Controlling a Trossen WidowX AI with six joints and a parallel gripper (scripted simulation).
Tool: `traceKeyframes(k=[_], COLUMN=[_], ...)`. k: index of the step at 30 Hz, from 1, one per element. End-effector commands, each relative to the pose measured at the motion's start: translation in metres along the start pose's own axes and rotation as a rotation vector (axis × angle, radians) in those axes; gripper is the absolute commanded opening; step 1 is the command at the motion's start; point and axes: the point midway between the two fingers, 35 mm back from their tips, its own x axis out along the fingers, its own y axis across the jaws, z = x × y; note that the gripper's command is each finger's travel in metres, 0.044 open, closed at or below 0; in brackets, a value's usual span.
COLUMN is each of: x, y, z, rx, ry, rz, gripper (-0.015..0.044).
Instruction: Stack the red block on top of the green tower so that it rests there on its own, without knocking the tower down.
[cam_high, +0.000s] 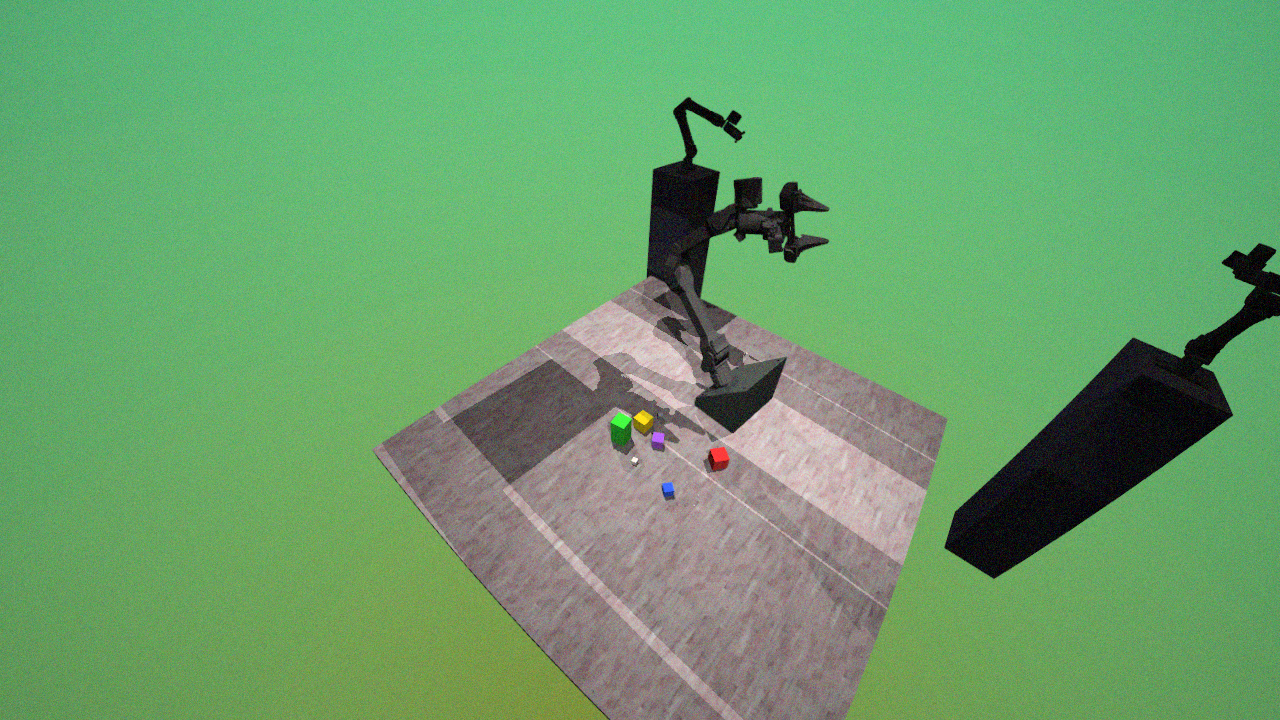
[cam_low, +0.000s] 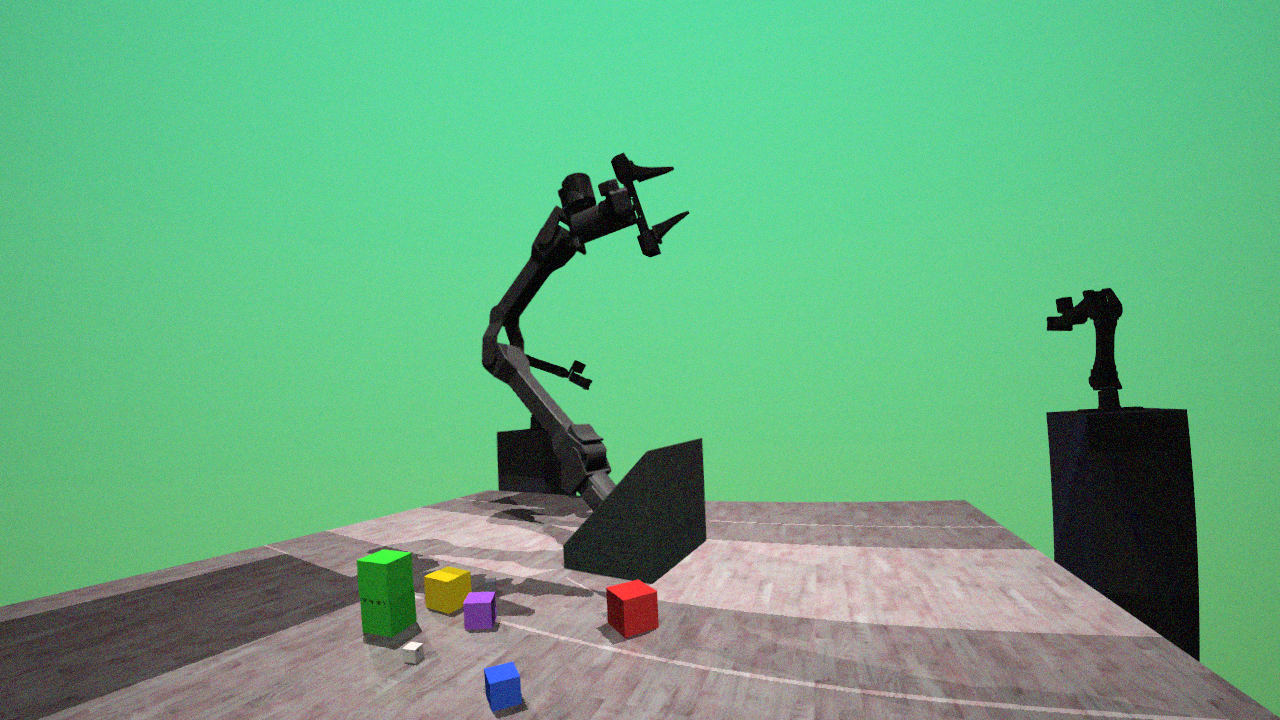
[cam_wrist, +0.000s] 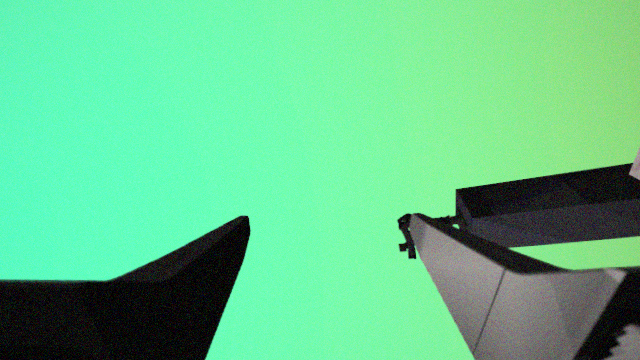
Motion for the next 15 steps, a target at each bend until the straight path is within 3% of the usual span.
traceKeyframes(k=[1, 4, 15], x=[0.001, 0.012, 0.035], y=[-0.001, -0.012, -0.114], z=[0.002, 0.027, 0.199], rx=[0.001, 0.013, 0.129], ry=[-0.005, -0.074, -0.536], rz=[-0.003, -0.046, -0.414], gripper=[0.0426, 0.0440, 0.0440])
